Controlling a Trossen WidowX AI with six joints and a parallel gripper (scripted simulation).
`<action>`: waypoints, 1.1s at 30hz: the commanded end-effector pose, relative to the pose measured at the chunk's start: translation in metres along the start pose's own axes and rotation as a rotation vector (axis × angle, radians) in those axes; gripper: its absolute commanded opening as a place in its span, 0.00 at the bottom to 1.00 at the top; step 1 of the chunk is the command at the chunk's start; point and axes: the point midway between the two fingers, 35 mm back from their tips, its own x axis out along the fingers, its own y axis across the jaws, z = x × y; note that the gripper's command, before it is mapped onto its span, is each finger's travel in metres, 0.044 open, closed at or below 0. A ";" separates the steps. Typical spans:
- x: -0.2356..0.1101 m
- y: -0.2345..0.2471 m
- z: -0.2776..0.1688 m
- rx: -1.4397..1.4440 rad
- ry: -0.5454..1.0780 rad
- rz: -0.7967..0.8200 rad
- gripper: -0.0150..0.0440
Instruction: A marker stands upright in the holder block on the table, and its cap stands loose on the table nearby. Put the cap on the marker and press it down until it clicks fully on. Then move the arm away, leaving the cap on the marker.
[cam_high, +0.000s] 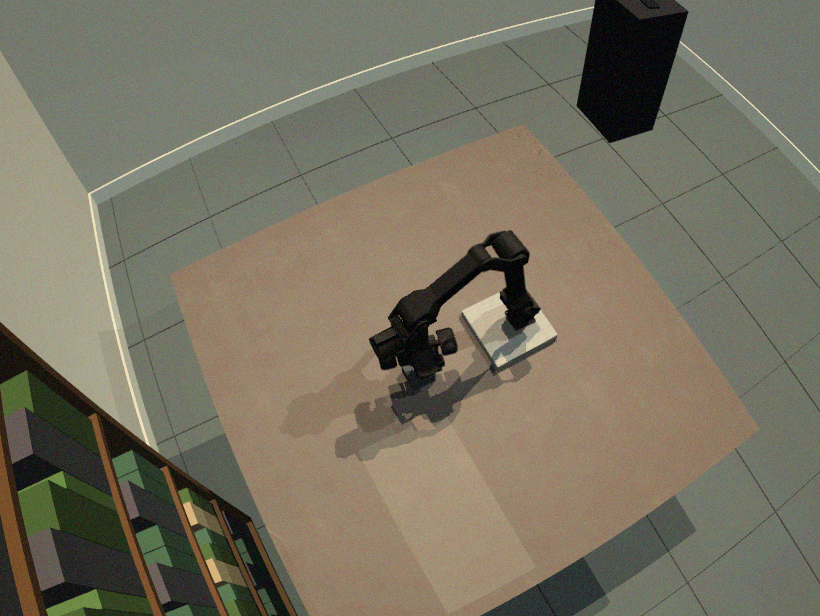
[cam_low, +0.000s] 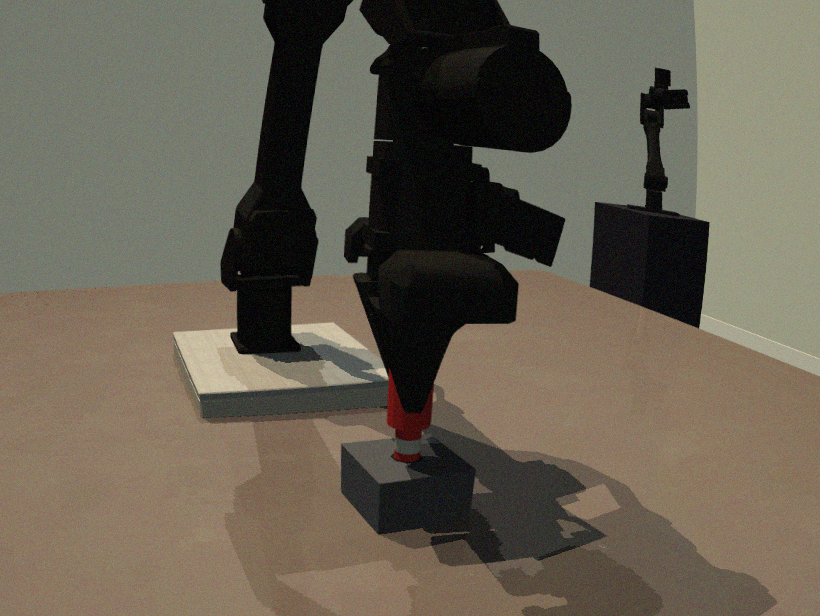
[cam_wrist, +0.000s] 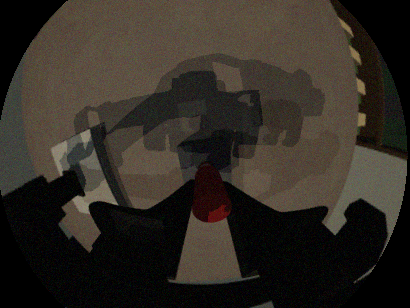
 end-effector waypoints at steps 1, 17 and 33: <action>0.001 0.000 0.000 0.004 0.000 0.001 0.25; 0.000 0.000 0.000 0.000 0.000 0.000 0.70; -0.073 0.000 0.000 0.000 0.000 0.000 1.00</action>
